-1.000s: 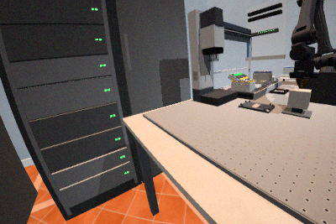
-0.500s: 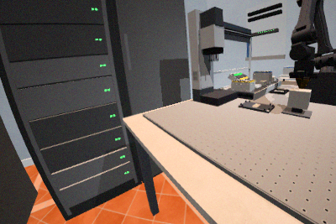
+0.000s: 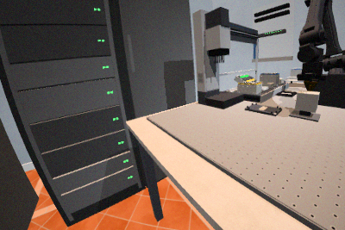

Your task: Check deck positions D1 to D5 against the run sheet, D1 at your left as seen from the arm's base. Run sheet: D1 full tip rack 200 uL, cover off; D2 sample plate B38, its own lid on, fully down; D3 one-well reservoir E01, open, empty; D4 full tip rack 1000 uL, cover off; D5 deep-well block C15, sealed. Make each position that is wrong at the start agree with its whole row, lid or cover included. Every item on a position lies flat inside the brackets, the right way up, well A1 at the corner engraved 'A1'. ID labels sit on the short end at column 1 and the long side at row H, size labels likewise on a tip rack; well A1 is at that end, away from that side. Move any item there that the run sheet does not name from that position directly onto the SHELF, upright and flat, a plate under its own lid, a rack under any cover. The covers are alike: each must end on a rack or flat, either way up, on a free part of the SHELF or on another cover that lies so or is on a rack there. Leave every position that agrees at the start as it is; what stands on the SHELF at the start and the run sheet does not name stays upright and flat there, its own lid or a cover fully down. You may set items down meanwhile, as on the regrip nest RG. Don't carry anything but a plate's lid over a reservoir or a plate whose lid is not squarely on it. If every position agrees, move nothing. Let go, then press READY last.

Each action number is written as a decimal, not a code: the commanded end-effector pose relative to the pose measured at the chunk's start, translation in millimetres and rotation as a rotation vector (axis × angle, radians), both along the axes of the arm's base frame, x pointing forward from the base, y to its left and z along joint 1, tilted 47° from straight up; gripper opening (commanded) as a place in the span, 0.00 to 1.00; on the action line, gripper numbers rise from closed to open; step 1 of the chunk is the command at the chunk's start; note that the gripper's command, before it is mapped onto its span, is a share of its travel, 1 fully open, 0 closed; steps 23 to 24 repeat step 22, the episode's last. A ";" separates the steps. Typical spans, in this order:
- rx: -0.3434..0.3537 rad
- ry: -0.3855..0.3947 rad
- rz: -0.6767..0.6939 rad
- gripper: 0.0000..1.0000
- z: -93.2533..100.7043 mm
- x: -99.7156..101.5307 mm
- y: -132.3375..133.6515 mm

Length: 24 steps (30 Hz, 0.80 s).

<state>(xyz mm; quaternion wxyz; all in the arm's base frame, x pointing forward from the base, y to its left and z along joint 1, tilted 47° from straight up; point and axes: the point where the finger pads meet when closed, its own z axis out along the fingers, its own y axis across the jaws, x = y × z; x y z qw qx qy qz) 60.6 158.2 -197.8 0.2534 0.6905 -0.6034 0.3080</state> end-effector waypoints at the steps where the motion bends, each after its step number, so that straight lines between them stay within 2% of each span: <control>1: 0.044 -0.006 0.005 0.00 -13.6 -0.6 27.6; 24: 0.052 -0.007 0.007 0.00 -19.6 -1.5 33.5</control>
